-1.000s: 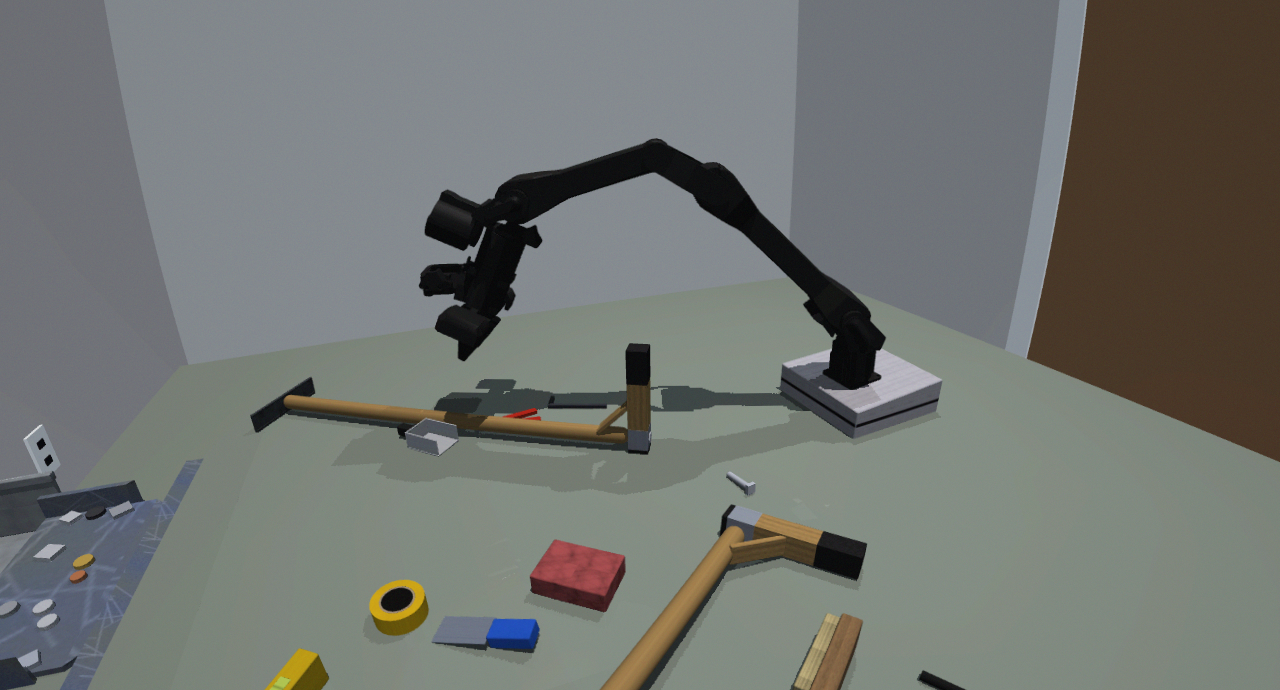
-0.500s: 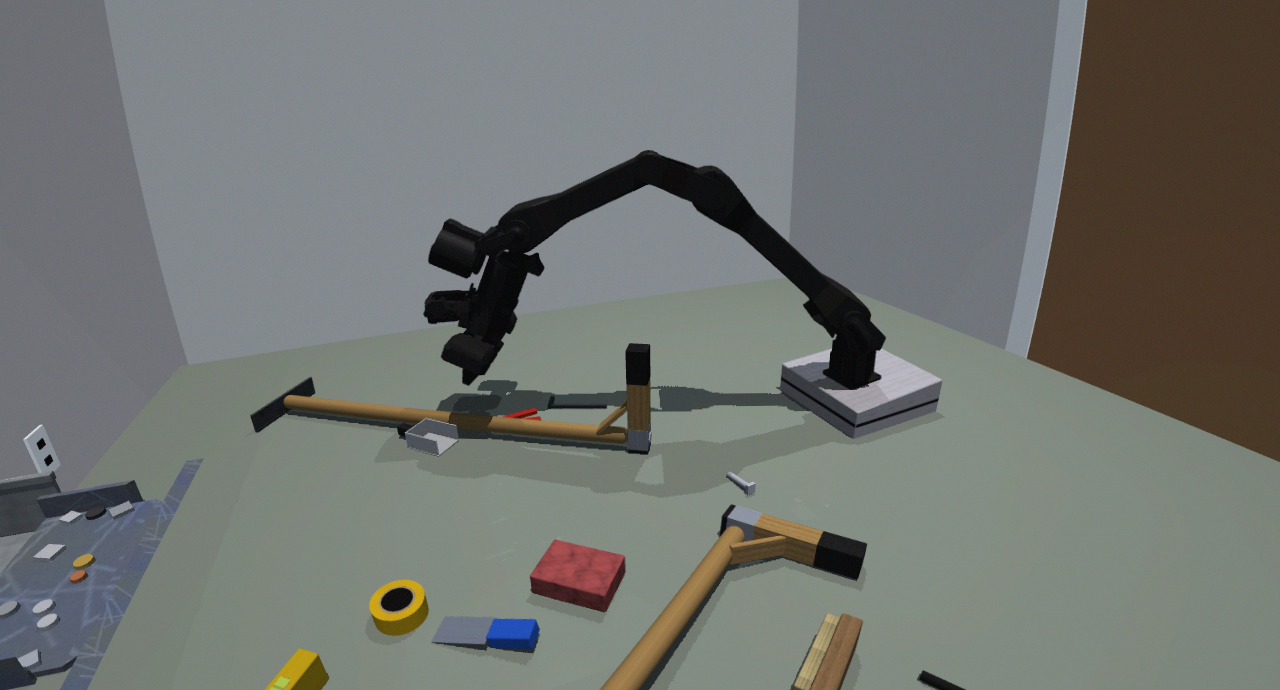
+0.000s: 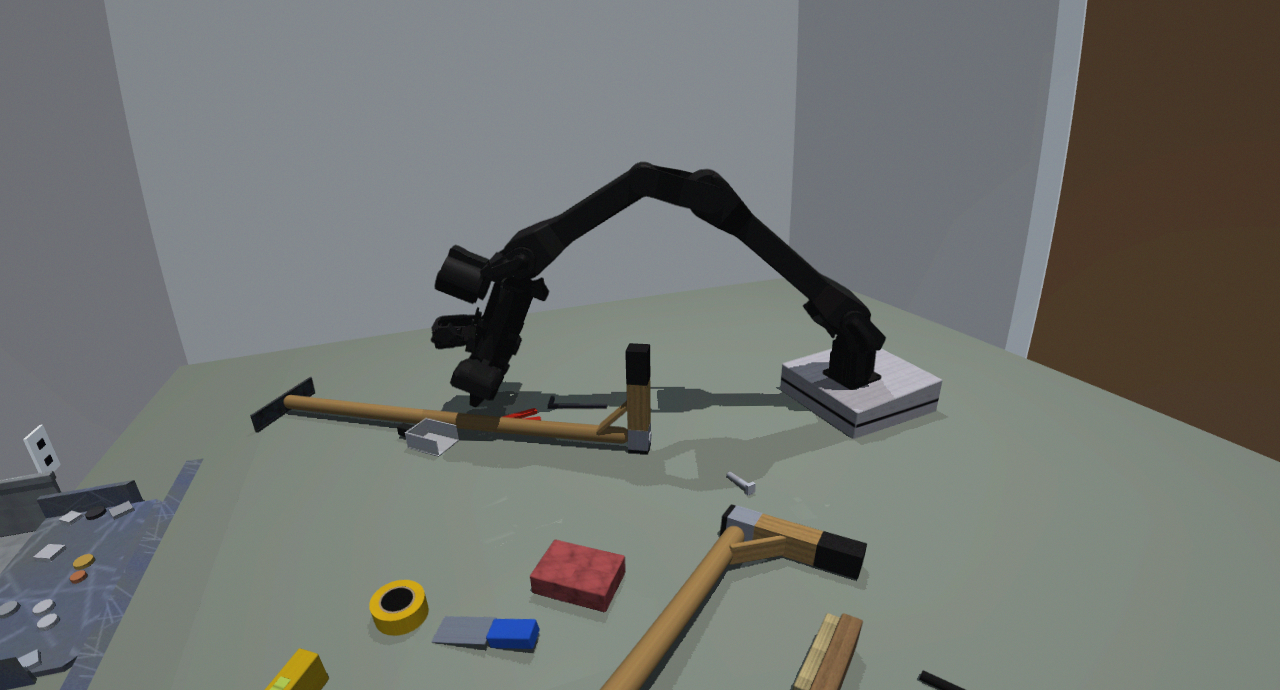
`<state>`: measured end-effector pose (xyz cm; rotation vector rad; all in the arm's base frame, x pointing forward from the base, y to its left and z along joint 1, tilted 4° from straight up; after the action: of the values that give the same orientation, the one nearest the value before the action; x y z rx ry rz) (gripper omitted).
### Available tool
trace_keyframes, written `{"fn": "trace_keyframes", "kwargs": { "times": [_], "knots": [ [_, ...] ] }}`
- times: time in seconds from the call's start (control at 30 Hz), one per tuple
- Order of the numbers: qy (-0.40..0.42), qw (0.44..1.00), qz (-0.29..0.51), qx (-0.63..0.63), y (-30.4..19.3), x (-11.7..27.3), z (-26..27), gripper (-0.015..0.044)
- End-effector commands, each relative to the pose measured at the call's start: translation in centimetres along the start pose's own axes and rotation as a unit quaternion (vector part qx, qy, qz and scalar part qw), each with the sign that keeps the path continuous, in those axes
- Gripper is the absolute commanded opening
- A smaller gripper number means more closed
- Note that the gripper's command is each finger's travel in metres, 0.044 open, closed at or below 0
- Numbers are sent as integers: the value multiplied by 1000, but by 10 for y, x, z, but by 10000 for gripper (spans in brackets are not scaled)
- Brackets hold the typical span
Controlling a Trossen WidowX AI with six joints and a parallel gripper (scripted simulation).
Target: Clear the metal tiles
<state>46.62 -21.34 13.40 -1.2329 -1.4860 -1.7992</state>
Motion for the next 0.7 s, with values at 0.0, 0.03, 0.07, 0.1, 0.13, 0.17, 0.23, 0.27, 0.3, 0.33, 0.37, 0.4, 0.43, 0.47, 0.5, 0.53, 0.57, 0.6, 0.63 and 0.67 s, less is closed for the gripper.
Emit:
{"fn": "trace_keyframes", "kwargs": {
  "times": [0.0, 0.03, 0.07, 0.1, 0.13, 0.17, 0.23, 0.27, 0.3, 0.33, 0.37, 0.4, 0.43, 0.47, 0.5, 0.53, 0.57, 0.6, 0.63, 0.67],
  "knots": [
    [2, 1000, 1, 3, -2, -3, 1, 0],
    [2, 1000, 1, 3, -2, -3, 2, 0],
    [2, 1000, 1, 3, -2, -3, 3, 0],
    [2, 1000, 1, 3, -1, -3, 4, 0],
    [2, 1000, 1, 3, -1, -4, 4, 0],
    [2, 1000, 1, 3, -1, -4, 5, 0],
    [2, 1000, 1, 3, 0, -4, 7, 0],
    [2, 1000, 1, 3, 1, -4, 8, 0],
    [2, 1000, 1, 3, 1, -4, 9, 0],
    [3, 1000, 1, 3, 1, -4, 10, 0],
    [3, 1000, 1, 3, 2, -4, 11, 0],
    [3, 1000, 1, 3, 2, -4, 12, 0],
    [3, 1000, 1, 3, 2, -4, 13, 0],
    [3, 1000, 1, 3, 3, -5, 13, 0],
    [3, 1000, 1, 3, 3, -5, 14, 0],
    [3, 1000, 1, 3, 3, -5, 15, 0],
    [3, 1000, 1, 3, 4, -5, 16, 0],
    [3, 1000, 1, 3, 4, -5, 17, 0],
    [3, 1000, 1, 3, 4, -5, 18, 0],
    [3, 1000, 1, 3, 4, -5, 19, 0]
  ]
}}
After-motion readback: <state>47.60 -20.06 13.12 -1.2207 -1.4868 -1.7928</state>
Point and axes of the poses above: the point midway between the two fingers, 35 mm back from their tips, its own x axis back along the fingers, its own z axis across the jaws, y = z × x, the point moved 10 cm from there along x, back along the fingers, and after that the axes turned 6 degrees about x, right-handed, at the moved point
